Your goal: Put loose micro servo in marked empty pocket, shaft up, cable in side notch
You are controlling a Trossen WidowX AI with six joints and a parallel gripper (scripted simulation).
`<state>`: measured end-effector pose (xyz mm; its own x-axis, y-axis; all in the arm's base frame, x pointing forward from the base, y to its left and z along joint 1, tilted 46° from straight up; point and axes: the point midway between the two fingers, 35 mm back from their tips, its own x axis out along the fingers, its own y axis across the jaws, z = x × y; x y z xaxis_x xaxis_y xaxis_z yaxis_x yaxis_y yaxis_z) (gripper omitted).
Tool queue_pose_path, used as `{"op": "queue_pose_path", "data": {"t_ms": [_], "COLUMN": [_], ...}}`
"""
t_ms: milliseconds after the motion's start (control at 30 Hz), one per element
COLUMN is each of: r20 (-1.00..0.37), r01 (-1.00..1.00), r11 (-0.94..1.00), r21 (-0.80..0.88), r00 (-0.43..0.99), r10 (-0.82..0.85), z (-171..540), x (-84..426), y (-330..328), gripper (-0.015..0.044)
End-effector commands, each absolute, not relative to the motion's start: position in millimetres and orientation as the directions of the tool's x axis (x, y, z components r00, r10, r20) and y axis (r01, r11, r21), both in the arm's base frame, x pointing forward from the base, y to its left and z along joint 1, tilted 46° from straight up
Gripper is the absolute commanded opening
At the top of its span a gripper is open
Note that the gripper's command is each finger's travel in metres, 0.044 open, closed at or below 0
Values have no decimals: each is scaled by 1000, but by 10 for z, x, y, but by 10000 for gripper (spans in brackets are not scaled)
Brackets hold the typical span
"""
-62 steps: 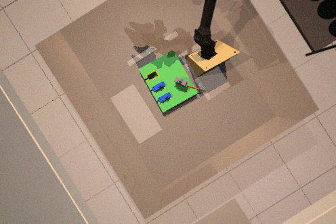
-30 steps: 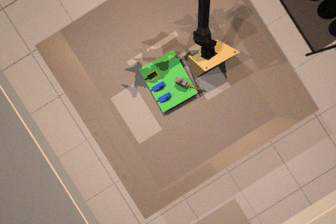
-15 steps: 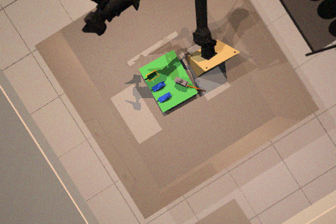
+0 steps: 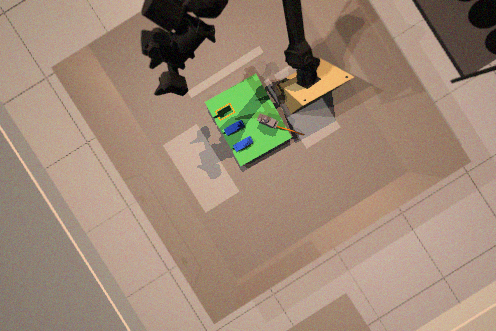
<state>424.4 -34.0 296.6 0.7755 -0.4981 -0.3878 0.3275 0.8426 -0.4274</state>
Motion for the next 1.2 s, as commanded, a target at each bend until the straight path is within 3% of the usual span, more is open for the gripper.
{"op": "queue_pose_path", "data": {"t_ms": [0, 600, 1167], "r20": [-458, -687, -813], "r01": [221, -291, -740], "r11": [833, 679, 388], "r21": [-507, -674, -549], "r00": [749, 587, 367], "r10": [-478, -430, -451], "z": [2658, 1598, 788], "x": [4263, 4038, 3565], "y": [-222, 230, 498], "gripper": [440, 440, 440]}}
